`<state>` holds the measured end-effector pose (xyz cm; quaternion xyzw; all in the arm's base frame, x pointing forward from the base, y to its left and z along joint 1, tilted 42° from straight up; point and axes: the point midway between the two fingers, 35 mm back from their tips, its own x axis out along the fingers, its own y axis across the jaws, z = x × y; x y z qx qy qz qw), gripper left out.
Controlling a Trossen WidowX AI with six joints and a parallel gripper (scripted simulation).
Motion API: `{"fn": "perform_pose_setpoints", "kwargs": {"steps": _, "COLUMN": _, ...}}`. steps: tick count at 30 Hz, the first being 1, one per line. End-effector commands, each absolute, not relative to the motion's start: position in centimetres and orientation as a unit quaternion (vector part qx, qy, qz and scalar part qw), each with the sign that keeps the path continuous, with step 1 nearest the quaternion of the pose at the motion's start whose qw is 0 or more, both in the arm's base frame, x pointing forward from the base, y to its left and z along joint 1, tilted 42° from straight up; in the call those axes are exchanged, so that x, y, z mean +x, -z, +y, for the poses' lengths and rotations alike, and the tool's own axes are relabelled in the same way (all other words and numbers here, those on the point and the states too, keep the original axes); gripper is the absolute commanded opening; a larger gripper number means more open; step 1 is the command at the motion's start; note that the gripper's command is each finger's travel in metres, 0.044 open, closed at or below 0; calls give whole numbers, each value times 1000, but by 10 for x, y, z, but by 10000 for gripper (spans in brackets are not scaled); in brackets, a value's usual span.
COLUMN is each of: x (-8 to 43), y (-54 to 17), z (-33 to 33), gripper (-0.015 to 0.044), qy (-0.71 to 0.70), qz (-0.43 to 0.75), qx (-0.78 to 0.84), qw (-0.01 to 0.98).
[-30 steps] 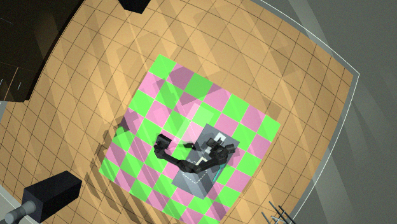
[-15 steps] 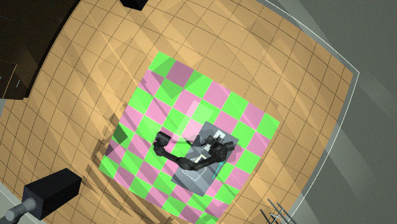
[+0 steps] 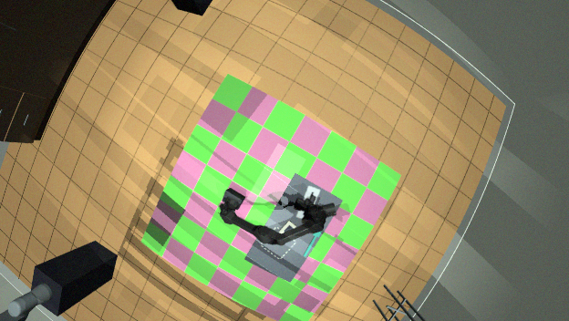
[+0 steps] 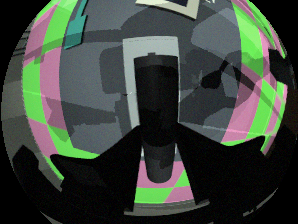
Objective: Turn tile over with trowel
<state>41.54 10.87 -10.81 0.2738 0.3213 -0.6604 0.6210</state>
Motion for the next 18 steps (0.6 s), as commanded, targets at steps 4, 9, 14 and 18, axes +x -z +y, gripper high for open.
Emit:
{"fn": "perform_pose_setpoints", "kwargs": {"steps": 4, "x": 415, "y": 108, "z": 108, "gripper": 130, "qy": 625, "qz": 385, "qx": 209, "qw": 646}}
{"fn": "perform_pose_setpoints", "kwargs": {"steps": 9, "x": 415, "y": 108, "z": 108, "gripper": 130, "qy": 622, "qz": 391, "qx": 203, "qw": 648}}
{"fn": "perform_pose_setpoints", "kwargs": {"steps": 14, "x": 415, "y": 108, "z": 108, "gripper": 235, "qy": 622, "qz": 391, "qx": 203, "qw": 648}}
{"fn": "perform_pose_setpoints", "kwargs": {"steps": 18, "x": 415, "y": 108, "z": 108, "gripper": 270, "qy": 622, "qz": 391, "qx": 203, "qw": 648}}
